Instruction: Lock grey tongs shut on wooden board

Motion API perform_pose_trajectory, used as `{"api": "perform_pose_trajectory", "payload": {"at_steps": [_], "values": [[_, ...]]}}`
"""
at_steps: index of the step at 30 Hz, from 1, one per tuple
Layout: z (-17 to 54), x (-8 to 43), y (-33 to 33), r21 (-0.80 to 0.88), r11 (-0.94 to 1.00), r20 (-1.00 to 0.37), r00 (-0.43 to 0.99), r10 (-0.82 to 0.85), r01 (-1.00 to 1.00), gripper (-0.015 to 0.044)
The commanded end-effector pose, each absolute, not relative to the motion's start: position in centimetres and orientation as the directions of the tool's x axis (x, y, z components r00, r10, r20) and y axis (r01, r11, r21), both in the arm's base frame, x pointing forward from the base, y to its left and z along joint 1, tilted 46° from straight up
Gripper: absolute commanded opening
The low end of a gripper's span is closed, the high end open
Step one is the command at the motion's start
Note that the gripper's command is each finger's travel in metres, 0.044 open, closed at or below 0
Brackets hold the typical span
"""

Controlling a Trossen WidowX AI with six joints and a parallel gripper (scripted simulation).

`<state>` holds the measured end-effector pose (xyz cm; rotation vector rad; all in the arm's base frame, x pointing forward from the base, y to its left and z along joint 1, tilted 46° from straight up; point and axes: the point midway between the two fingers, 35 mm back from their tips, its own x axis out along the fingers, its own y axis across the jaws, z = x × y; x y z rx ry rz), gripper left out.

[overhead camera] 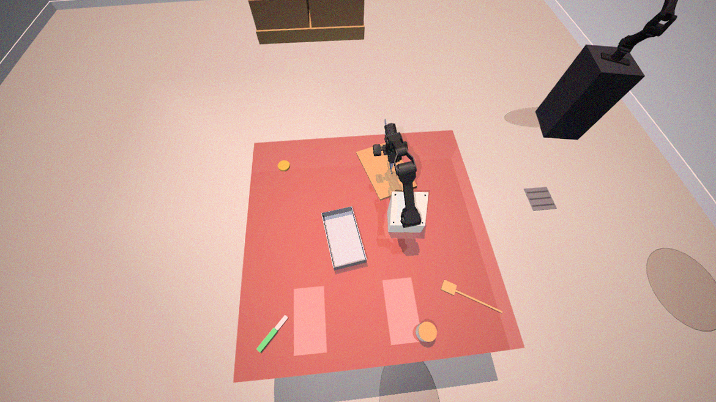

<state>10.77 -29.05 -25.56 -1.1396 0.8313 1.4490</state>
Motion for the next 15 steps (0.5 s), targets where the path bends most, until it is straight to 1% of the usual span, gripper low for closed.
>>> {"api": "perform_pose_trajectory", "payload": {"at_steps": [1,15], "values": [[-25.0,10.9,-29.7,-0.094,-0.198,-0.936,0.019,0.351,-0.976,-0.015],[-22.5,10.9,-29.6,-0.114,-0.193,-0.842,-0.008,0.539,-0.975,-0.015]]}}
